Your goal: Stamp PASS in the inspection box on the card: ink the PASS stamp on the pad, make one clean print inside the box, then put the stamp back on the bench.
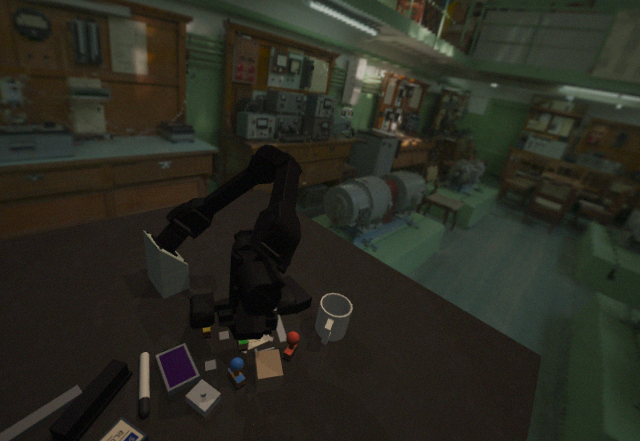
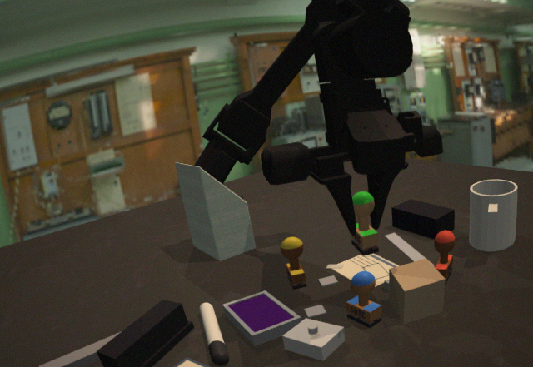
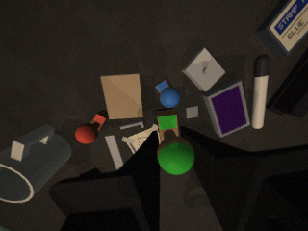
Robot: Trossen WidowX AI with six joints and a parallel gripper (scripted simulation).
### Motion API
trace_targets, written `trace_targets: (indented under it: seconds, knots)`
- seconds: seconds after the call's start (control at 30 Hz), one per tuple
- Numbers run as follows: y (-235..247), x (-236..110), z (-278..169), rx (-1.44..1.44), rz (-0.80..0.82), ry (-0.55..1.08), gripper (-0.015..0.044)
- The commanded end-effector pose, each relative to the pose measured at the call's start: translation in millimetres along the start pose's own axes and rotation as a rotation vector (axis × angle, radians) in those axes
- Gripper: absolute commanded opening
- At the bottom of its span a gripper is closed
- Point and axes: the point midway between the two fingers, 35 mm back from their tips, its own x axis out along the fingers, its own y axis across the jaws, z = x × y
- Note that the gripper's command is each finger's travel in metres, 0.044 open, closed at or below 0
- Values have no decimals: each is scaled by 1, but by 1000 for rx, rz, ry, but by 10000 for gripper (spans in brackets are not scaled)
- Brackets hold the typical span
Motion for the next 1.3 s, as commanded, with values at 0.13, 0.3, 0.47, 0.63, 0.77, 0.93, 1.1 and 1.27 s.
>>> trace_targets:
  seconds: [0.13,0.3,0.47,0.63,0.77,0.93,1.1,1.27]
  knots:
    - [-29,1,30,0,-6,4,0]
    - [-48,2,47,-1,-6,4,0]
    - [-69,3,62,-2,-5,4,0]
    - [-91,6,76,-3,-4,5,0]
    - [-109,8,86,-5,-1,6,0]
    - [-130,12,95,-7,2,8,0]
    - [-130,13,95,-7,2,8,0]
    - [-130,21,96,-7,2,8,0]
